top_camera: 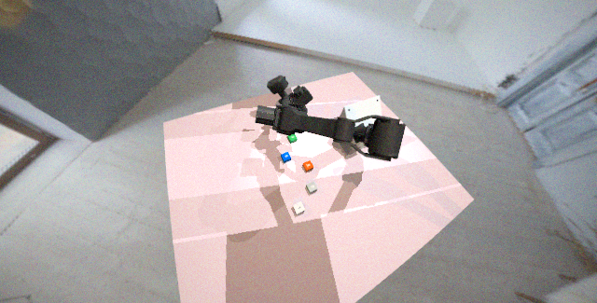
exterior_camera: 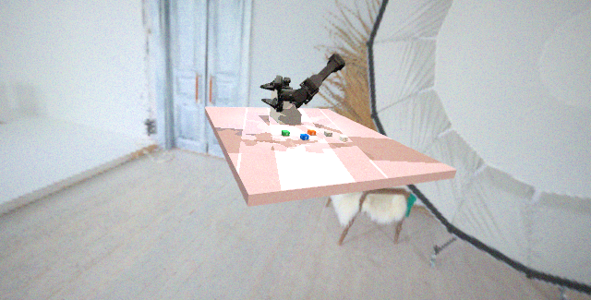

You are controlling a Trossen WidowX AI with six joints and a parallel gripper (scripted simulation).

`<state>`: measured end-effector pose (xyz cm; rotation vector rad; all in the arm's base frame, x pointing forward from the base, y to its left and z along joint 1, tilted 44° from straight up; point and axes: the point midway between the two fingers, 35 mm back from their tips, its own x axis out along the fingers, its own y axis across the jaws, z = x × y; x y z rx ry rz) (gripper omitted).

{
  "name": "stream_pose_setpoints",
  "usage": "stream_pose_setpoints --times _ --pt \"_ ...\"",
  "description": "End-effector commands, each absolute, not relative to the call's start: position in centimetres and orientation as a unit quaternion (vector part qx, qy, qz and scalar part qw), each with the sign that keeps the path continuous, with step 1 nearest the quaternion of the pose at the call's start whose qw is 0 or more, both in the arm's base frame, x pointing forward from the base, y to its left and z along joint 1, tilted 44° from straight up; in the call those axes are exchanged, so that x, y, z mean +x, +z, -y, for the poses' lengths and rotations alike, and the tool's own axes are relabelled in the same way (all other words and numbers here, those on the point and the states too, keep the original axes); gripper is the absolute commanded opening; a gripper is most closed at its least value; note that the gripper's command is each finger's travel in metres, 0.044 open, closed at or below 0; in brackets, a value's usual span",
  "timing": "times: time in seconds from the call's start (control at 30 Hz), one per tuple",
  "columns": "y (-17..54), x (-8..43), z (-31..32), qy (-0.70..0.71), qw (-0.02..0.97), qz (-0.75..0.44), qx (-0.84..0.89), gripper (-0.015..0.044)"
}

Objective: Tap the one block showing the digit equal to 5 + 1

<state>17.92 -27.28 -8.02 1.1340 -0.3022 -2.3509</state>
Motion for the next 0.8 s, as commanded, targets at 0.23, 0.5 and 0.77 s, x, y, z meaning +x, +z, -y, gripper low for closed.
stream_pose_setpoints --times 0.23,0.5,0.77 --pt "-9.5 17.3 25.6 -0.834 0.288 -0.232 0.409 0.0400" --pt "-9.9 17.4 22.9 -0.611 0.356 -0.573 0.413 0.0400" --pt "-9.2 17.9 21.1 -0.406 0.414 -0.696 0.423 0.0400"
